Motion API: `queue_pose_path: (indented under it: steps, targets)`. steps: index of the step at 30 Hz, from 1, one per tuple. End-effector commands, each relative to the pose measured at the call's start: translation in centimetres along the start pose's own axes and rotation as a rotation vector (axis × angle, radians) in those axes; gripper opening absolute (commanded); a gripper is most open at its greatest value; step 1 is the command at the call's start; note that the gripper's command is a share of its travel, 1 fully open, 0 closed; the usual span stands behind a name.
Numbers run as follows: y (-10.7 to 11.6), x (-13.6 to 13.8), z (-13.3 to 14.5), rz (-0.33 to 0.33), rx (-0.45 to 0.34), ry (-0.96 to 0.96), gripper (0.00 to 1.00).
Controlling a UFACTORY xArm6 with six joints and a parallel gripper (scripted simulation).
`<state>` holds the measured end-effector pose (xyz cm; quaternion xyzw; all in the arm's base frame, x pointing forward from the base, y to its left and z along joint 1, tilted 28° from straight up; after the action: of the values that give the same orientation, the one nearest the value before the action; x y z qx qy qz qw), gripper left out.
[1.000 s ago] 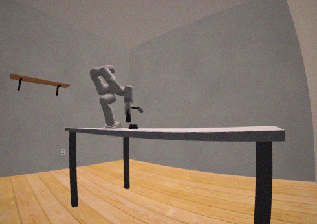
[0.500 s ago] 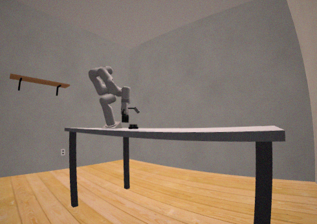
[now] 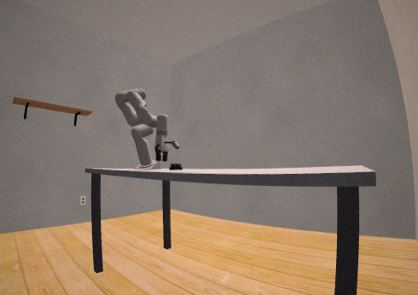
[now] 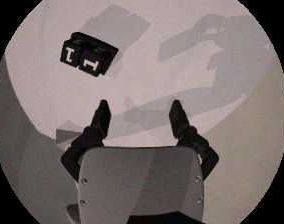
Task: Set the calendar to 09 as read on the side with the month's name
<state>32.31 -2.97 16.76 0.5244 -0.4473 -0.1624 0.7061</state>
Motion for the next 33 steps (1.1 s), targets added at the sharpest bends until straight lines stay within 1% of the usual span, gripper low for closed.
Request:
queue_pose_path:
  steps: [1,2,5,11,15,19,23,26,28,29,33]
  targets:
    - [0.1,-0.1,0.3,0.002,0.004,-0.098,1.00]
    - [0.1,-0.1,0.4,0.002,0.004,-0.140,1.00]
    - [0.1,-0.8,2.2,0.002,0.004,-0.142,1.00]
    - [0.1,-0.9,2.5,0.002,0.004,-0.152,1.00]
    - [0.1,-1.0,2.8,0.002,0.004,-0.278,1.00]
    - [0.1,-1.8,4.7,0.002,0.004,-0.292,1.00]
    - [0.1,-1.9,4.9,0.002,0.004,-0.300,1.00]
    - [0.1,-1.9,5.1,0.002,0.004,-0.380,1.00]
    - [0.1,-1.9,5.1,0.002,0.004,-0.380,1.00]
    - [0.1,-2.0,5.2,0.002,0.004,-0.421,1.00]
    - [0.1,-2.7,6.9,0.002,0.004,-0.441,1.00]
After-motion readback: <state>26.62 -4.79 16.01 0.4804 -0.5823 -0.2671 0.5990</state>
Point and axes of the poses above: the point where the finger pads meet when closed, its own y axis back along the fingers, its own x axis across the jaws, z = x × y, the point moved 3 cm from there along y, back along the fingers, and after that the axes turned 5 degrees about y, right-handed, at the moved point
